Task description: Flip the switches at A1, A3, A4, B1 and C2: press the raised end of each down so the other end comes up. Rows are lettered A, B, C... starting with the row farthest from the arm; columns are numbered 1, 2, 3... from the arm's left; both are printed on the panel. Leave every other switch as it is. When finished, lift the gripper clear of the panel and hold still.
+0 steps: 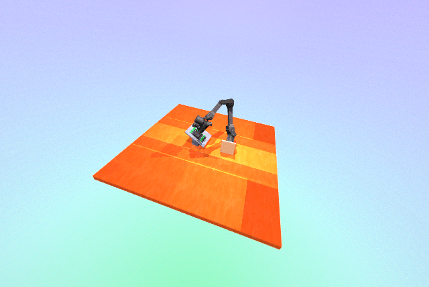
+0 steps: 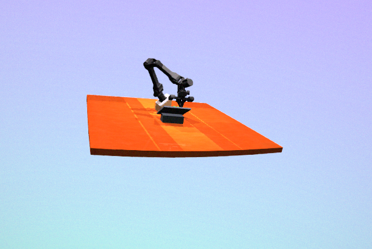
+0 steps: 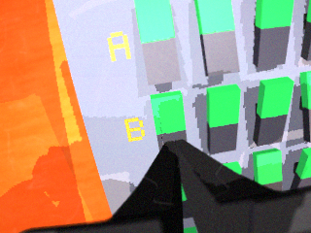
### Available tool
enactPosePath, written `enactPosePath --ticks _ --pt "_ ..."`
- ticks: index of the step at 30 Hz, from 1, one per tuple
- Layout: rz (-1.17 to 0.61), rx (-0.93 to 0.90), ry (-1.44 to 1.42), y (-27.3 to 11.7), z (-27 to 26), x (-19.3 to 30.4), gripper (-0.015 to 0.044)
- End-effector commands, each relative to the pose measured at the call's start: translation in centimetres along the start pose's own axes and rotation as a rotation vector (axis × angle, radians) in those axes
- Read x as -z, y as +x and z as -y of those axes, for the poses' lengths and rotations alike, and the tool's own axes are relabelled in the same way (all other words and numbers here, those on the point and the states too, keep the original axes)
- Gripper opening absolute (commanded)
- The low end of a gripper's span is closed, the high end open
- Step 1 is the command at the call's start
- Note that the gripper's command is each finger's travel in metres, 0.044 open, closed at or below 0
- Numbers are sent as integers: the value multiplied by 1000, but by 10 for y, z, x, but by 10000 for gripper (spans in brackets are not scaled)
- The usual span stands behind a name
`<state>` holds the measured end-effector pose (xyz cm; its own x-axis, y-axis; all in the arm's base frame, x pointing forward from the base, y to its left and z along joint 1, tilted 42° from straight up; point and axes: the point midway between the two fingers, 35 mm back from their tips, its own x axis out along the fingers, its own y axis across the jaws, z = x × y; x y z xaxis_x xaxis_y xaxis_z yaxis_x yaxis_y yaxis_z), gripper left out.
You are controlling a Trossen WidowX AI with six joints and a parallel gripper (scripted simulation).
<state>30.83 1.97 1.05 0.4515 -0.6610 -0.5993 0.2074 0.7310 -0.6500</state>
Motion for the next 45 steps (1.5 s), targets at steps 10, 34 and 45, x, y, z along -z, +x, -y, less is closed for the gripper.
enactPosePath --ticks 10,34,45 --pt "-28 -6 -4 -62 -2 -2 0" --pt "-54 -3 -5 -28 24 19 0" --pt "-54 -2 -5 -13 24 19 0"
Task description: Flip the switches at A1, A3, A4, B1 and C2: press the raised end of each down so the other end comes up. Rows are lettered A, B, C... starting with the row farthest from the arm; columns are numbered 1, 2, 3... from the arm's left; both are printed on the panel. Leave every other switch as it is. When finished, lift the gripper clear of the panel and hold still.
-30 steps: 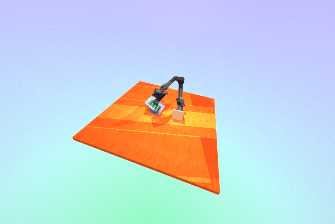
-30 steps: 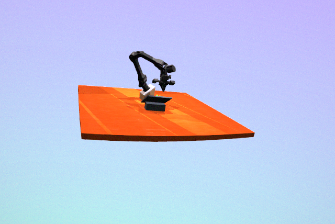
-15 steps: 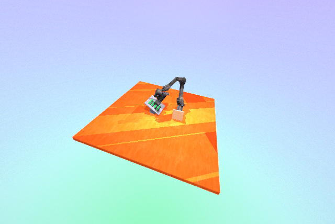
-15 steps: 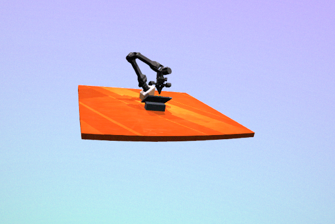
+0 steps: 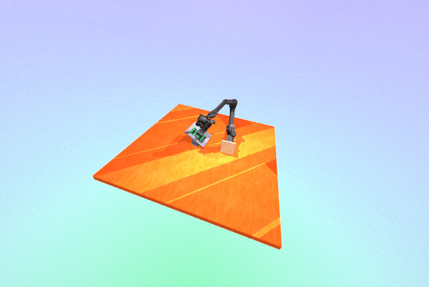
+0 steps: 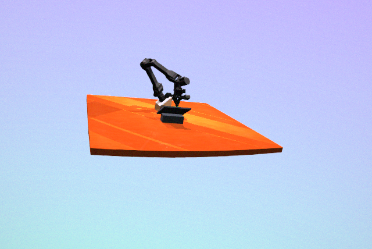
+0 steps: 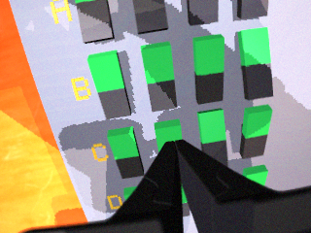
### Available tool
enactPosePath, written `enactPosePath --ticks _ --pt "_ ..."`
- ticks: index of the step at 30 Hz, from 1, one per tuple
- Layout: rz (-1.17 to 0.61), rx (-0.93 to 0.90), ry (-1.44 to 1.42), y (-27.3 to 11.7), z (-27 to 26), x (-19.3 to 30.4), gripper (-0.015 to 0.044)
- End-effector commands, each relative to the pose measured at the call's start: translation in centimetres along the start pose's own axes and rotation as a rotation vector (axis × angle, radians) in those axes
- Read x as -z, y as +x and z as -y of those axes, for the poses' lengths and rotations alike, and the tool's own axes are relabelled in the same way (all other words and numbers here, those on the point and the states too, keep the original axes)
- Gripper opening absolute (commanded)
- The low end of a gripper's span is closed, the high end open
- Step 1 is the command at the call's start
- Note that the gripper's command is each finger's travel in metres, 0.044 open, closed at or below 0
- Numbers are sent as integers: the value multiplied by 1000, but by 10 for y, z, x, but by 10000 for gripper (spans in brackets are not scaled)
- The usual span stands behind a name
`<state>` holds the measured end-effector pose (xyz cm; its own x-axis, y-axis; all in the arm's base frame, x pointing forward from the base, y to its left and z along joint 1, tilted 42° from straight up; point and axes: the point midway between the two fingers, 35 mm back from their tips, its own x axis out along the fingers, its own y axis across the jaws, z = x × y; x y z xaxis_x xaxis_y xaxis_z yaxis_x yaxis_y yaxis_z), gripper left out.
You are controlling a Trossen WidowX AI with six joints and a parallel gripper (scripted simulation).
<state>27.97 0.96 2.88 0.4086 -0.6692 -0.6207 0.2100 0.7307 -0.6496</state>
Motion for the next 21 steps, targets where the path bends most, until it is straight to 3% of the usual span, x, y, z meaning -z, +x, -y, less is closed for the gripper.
enactPosePath --ticks 1,21 --pt "-5 -3 -7 6 -1 1 0" --pt "-5 -2 -7 12 -1 1 0"
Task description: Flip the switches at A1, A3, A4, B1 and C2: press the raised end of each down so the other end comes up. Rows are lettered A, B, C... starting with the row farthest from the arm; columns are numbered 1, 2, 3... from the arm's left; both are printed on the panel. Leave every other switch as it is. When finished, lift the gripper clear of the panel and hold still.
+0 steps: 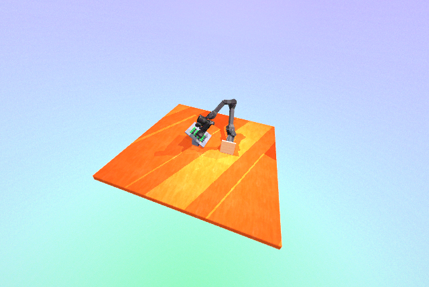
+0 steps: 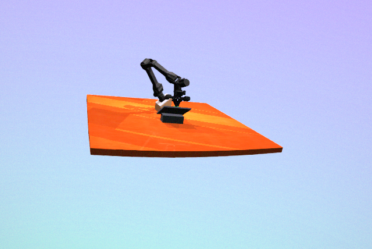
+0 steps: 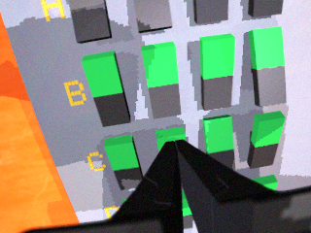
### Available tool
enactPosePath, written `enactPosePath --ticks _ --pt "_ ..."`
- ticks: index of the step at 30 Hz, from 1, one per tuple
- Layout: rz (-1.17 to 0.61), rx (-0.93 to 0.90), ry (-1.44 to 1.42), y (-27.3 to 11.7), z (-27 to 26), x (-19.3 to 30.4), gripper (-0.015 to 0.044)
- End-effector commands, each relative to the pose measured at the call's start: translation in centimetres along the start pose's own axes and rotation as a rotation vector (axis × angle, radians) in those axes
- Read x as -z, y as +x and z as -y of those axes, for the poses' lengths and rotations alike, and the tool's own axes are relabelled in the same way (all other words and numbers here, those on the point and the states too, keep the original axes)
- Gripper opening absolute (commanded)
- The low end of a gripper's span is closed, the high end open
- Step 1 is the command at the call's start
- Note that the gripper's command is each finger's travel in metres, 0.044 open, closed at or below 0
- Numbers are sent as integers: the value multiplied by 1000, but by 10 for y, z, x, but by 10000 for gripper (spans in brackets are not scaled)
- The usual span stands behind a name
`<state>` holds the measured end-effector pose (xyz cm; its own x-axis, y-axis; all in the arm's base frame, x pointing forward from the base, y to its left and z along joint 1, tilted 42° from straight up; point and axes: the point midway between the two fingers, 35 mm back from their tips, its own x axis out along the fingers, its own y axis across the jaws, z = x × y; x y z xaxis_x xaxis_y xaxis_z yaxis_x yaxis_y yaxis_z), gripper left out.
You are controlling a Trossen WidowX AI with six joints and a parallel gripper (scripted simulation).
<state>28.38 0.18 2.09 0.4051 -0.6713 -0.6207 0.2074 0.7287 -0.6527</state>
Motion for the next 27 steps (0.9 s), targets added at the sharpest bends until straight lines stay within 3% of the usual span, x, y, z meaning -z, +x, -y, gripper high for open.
enactPosePath --ticks 1,27 --pt "-1 -5 -3 0 -1 0 0" --pt "-1 -5 -3 4 -1 0 0"
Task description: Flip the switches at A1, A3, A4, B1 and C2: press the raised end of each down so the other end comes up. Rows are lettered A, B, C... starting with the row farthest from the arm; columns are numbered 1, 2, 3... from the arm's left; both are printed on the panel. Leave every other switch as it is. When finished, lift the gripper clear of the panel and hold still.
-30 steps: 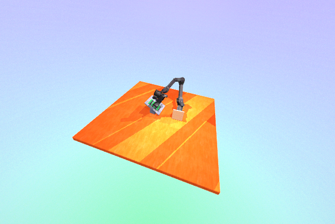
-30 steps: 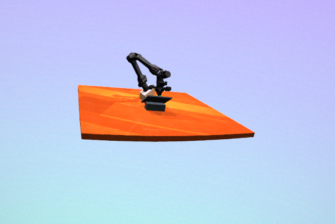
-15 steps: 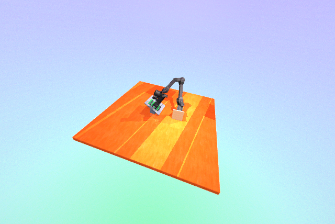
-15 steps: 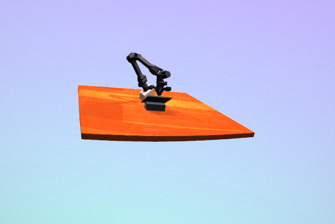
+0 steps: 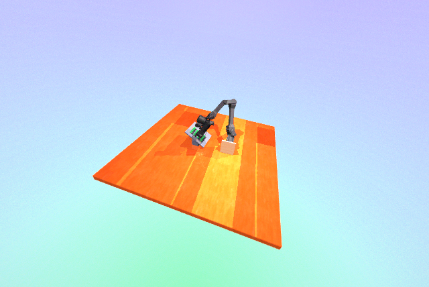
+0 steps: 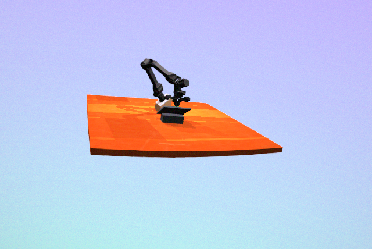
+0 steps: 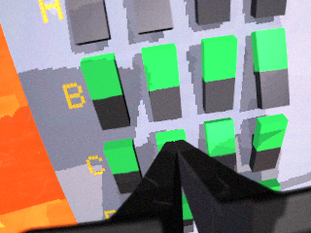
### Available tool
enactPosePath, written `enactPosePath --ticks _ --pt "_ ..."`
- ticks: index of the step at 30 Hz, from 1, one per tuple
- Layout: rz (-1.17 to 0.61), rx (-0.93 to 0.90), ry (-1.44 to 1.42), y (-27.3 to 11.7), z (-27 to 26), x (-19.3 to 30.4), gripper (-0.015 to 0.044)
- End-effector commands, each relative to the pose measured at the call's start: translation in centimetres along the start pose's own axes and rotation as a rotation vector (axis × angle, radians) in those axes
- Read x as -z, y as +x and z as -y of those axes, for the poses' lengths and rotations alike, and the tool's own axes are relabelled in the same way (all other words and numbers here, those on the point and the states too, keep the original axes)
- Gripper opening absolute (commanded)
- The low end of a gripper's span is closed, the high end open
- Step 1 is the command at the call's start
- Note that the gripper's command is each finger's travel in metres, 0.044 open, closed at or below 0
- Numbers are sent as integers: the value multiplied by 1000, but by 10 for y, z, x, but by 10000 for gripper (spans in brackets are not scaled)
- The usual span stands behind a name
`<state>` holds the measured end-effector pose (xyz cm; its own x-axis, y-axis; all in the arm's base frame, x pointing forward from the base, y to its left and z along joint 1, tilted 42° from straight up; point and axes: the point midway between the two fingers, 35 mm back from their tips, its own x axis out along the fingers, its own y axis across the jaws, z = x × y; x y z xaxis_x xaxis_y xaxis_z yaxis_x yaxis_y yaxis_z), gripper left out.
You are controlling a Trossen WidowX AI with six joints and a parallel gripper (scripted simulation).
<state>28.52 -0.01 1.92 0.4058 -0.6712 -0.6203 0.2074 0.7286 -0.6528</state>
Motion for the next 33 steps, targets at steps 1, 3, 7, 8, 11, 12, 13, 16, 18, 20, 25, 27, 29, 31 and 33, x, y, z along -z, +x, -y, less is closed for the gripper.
enactPosePath --ticks 1,3,7,8,11,12,13,16,18,20,25,27,29,31,33 --pt "-2 -5 -3 1 -1 0 0" --pt "-2 -5 -3 1 -1 0 0" --pt "-2 -5 -3 2 -1 0 0" --pt "-2 -5 -3 2 -1 0 0" --pt "-2 -5 -3 2 -1 0 0" --pt "-2 -5 -3 2 -1 0 0" --pt "-2 -5 -3 2 -1 0 0" --pt "-2 -5 -3 3 -1 0 0" --pt "-2 -5 -3 3 -1 0 0" --pt "0 -1 0 1 0 0 0" --pt "17 -8 -3 -53 -2 2 0" --pt "22 -7 -4 -62 -1 3 0" --pt "22 -7 -4 -62 -1 3 0" --pt "22 -7 -4 -62 -1 3 0" --pt "22 -7 -4 -65 5 -2 0"
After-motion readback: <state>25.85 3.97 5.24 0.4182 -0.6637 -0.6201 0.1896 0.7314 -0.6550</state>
